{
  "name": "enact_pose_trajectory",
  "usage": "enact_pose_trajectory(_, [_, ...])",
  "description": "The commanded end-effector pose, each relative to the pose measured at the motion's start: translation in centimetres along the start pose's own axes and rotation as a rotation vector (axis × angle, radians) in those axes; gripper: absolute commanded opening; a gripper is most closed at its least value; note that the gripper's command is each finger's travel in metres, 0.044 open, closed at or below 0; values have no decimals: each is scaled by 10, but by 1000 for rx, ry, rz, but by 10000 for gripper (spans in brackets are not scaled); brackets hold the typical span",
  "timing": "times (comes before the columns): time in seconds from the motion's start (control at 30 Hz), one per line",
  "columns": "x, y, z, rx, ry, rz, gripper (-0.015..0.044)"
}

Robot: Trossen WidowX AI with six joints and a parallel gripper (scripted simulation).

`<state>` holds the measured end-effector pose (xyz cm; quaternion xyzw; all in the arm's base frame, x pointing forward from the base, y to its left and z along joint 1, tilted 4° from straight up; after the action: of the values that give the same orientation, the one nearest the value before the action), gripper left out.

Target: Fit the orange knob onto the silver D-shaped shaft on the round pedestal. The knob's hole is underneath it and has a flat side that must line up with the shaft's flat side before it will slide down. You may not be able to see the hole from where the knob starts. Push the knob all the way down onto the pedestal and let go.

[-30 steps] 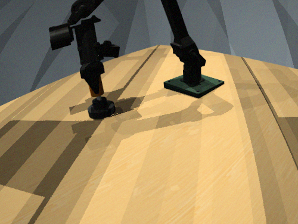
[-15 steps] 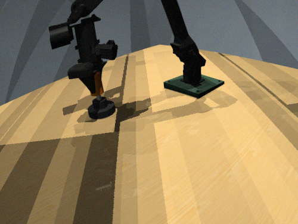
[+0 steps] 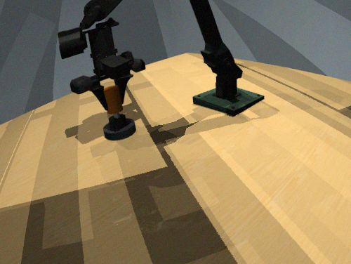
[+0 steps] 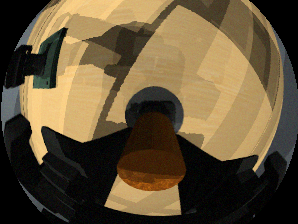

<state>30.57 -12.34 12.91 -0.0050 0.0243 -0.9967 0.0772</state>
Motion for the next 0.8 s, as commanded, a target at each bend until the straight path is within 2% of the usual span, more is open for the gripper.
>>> enact_pose_trajectory(0.0, [-1, 1, -1, 5, 3, -695, 0])
enact_pose_trajectory(0.23, [-2, 2, 1, 4, 4, -1180, 0])
enact_pose_trajectory(0.77, [-2, 1, 5, 2, 6, -1940, 0])
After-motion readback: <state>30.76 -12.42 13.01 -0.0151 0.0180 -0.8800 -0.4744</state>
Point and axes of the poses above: the point midway between the two fingers, 35 mm back from their tips, its own z axis back along the fingers, its own x axis across the jaws, y = z × x, the point moved 5 cm from there along z, back along the fingers, and after that the axes turned 14 degrees about z, right-handed, at the moved point
